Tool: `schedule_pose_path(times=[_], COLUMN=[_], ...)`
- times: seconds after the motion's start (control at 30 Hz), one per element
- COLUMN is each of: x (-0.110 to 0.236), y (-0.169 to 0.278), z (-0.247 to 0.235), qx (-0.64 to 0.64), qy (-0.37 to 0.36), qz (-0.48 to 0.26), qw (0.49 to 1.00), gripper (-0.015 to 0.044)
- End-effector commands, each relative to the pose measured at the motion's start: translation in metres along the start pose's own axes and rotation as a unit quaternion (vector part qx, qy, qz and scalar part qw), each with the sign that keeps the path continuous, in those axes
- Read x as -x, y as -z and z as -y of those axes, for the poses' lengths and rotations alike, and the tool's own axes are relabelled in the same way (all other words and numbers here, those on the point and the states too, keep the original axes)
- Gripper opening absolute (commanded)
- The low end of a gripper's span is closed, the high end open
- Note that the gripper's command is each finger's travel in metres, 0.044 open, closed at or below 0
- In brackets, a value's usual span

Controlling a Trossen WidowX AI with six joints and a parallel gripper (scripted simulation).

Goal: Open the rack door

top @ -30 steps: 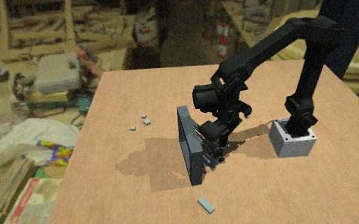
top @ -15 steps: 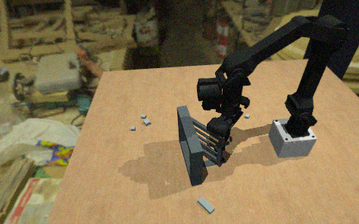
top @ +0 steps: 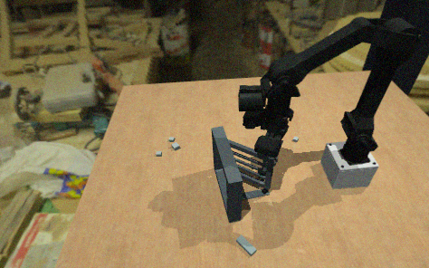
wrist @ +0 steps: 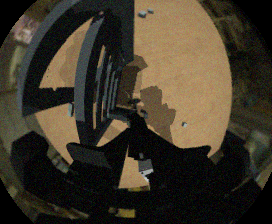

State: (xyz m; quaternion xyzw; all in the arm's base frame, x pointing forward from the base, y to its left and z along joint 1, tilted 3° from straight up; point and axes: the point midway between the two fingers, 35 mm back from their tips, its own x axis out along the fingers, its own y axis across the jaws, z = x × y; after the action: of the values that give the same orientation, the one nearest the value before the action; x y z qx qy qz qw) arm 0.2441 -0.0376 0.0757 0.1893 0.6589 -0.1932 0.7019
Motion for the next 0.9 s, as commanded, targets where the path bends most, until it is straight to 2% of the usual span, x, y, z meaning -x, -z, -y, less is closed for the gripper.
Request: schedule_pose_path(times=[0.0, 0.87], x=[0.000, -0.001], y=[-0.002, -0.023], z=[0.002, 0.045], qx=[0.035, 0.207], qy=[-0.005, -0.002], qz=[0.003, 0.004], qw=[0.999, 0.978], gripper=[0.0019, 0.0019])
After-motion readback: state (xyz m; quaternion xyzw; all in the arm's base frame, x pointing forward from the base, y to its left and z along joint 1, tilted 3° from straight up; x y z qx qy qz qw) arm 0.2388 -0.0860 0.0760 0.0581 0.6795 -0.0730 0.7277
